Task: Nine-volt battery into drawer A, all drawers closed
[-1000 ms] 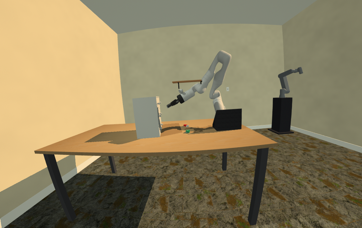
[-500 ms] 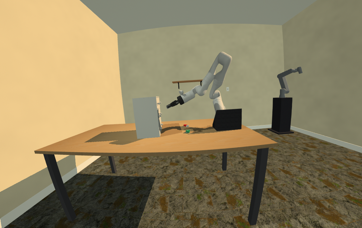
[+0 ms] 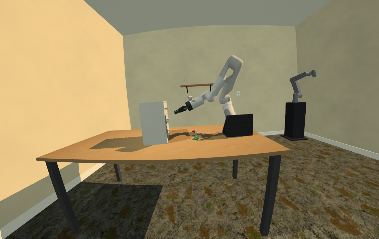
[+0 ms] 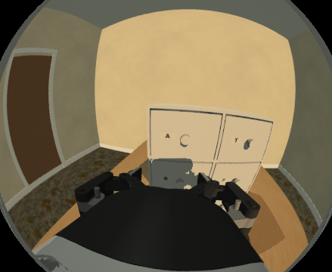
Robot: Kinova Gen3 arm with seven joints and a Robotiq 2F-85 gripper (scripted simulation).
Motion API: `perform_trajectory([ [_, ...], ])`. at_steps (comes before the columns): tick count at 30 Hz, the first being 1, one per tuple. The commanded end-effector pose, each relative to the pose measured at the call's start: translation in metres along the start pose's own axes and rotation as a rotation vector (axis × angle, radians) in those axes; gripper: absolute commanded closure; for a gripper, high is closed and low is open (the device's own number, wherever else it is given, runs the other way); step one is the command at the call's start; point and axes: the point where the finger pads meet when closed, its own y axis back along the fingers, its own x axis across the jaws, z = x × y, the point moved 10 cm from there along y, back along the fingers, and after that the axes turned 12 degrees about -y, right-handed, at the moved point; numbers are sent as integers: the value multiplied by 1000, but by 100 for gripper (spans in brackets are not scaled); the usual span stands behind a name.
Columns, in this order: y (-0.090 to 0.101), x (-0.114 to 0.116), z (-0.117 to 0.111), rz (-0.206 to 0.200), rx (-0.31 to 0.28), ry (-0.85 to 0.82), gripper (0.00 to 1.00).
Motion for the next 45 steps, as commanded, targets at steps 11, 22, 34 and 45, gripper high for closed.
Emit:
perform_trajectory([
  [11,-2,1,3,-1,13,4,0],
  [22,-2,1,4,-3,17,4,0],
  [34,-2,1,4,-3,18,4,0],
  [45,-2,1,4,-3,18,4,0],
])
